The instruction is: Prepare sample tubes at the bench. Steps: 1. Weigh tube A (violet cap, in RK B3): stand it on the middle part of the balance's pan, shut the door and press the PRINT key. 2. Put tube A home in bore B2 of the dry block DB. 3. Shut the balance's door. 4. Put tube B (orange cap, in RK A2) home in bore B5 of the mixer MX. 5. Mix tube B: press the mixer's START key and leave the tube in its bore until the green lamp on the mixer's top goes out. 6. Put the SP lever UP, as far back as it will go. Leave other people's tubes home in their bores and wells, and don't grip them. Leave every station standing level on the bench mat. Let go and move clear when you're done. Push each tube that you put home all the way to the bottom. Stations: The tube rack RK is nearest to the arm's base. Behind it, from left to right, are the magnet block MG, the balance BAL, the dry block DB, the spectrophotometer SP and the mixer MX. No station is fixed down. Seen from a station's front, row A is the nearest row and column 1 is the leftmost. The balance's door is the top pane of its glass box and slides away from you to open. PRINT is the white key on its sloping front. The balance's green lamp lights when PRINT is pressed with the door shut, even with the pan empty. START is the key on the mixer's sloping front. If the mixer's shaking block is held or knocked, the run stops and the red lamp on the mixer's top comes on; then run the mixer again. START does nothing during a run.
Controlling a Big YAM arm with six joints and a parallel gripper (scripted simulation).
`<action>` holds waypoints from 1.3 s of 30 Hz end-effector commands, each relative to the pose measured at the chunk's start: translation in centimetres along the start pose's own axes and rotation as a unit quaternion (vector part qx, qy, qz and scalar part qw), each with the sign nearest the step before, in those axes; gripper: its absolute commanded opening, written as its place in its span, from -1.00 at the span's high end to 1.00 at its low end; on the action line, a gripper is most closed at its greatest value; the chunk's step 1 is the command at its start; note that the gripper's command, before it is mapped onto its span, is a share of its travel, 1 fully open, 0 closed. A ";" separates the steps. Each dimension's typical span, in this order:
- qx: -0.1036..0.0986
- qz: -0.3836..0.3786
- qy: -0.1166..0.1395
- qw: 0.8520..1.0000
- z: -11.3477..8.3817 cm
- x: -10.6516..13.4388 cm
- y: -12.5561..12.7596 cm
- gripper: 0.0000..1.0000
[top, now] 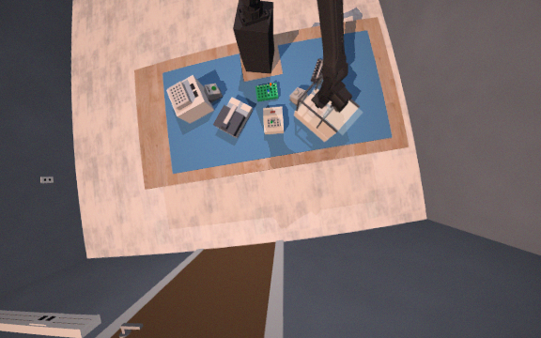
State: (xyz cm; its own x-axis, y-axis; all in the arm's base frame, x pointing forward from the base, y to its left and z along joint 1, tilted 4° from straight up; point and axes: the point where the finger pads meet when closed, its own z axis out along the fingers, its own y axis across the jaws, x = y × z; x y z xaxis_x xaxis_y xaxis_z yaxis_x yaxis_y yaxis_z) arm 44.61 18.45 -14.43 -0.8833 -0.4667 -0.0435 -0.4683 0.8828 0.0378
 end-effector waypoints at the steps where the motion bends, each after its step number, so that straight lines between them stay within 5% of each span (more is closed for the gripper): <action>1: 0.002 -0.002 -0.038 0.999 -1.8 -3.4 0.5 0.28; 39: 0.001 -0.001 -0.022 1.000 1.0 -2.5 0.5 0.28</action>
State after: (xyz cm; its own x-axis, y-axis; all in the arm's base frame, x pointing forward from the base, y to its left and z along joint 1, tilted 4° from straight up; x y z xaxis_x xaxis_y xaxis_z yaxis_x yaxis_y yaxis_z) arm 44.73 18.59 -15.23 -0.8832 -0.4667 -0.0466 -0.4685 0.8827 0.0375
